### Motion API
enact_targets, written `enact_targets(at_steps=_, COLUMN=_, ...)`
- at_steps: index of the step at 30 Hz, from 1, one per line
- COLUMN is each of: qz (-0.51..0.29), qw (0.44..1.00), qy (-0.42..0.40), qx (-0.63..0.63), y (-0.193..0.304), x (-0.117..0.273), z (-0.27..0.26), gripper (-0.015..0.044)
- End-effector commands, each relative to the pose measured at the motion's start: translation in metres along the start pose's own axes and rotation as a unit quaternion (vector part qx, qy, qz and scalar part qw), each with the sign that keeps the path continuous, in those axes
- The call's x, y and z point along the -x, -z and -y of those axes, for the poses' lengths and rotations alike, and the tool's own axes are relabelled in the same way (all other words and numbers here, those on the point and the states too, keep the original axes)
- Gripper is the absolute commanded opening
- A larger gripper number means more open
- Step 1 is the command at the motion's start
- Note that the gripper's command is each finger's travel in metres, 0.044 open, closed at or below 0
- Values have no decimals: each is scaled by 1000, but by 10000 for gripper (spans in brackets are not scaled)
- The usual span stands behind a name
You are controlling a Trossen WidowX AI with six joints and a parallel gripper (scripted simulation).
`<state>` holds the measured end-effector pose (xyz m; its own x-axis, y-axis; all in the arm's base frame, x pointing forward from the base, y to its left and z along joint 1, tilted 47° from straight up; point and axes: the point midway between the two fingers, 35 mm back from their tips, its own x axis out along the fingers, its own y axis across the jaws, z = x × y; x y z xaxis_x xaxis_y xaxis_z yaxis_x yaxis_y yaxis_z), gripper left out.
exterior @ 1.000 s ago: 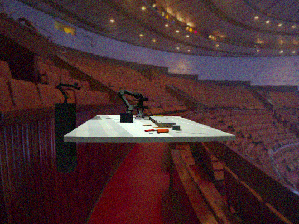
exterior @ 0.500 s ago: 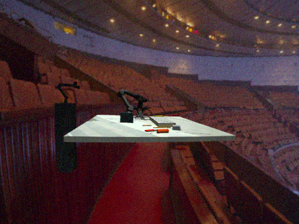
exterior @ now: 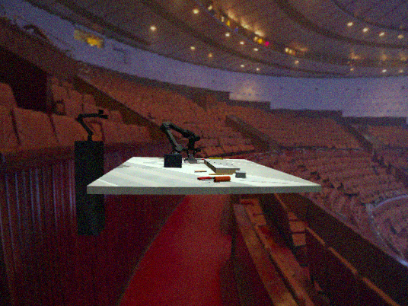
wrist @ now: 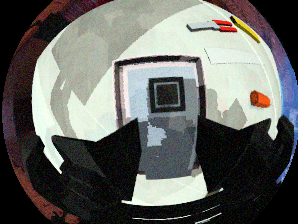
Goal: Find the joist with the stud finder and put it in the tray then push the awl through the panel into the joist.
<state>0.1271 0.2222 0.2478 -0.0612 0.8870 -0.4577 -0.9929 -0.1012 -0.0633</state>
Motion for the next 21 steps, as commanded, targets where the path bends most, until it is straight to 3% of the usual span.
enact_targets(at_steps=1, qz=0, qw=1000, qy=-1, qx=-3, y=2, x=-6, z=-1, gripper=0)
enact_targets(at_steps=10, qz=3, qw=1000, qy=0, qx=-4, y=4, x=-13, z=-2, gripper=0)
enact_targets(at_steps=21, qz=3, qw=1000, qy=0, qx=-1, y=2, x=-12, z=-2, gripper=289)
